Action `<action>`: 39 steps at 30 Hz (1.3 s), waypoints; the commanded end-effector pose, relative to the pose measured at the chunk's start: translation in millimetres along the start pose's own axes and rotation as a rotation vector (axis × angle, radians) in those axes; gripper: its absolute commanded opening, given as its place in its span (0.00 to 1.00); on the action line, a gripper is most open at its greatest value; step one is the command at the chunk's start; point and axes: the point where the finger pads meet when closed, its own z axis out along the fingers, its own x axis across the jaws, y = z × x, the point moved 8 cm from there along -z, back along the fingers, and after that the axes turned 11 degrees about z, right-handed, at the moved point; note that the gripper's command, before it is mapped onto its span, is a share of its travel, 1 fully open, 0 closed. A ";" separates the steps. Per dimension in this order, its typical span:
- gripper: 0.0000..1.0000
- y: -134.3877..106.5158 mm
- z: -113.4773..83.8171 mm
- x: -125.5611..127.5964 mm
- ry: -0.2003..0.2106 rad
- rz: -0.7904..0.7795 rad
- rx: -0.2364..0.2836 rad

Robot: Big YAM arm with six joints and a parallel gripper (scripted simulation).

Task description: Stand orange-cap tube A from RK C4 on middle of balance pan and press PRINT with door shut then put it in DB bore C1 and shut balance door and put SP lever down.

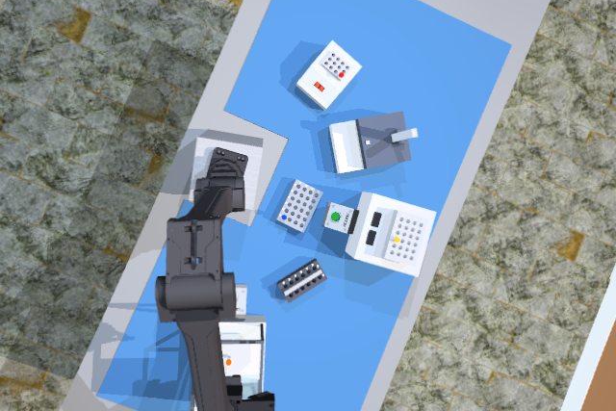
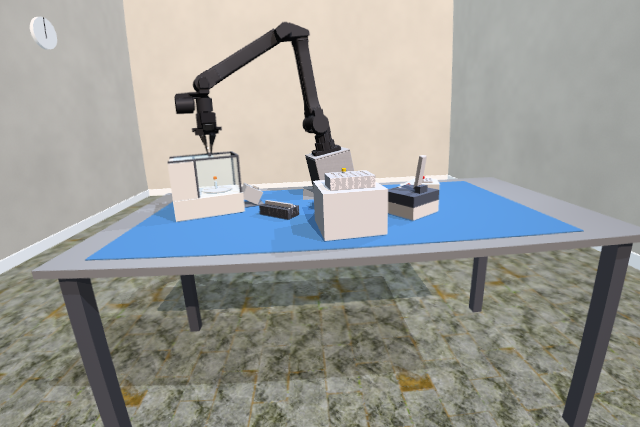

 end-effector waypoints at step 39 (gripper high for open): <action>0.06 6.3 -10.9 -55.9 -0.030 0.000 -0.010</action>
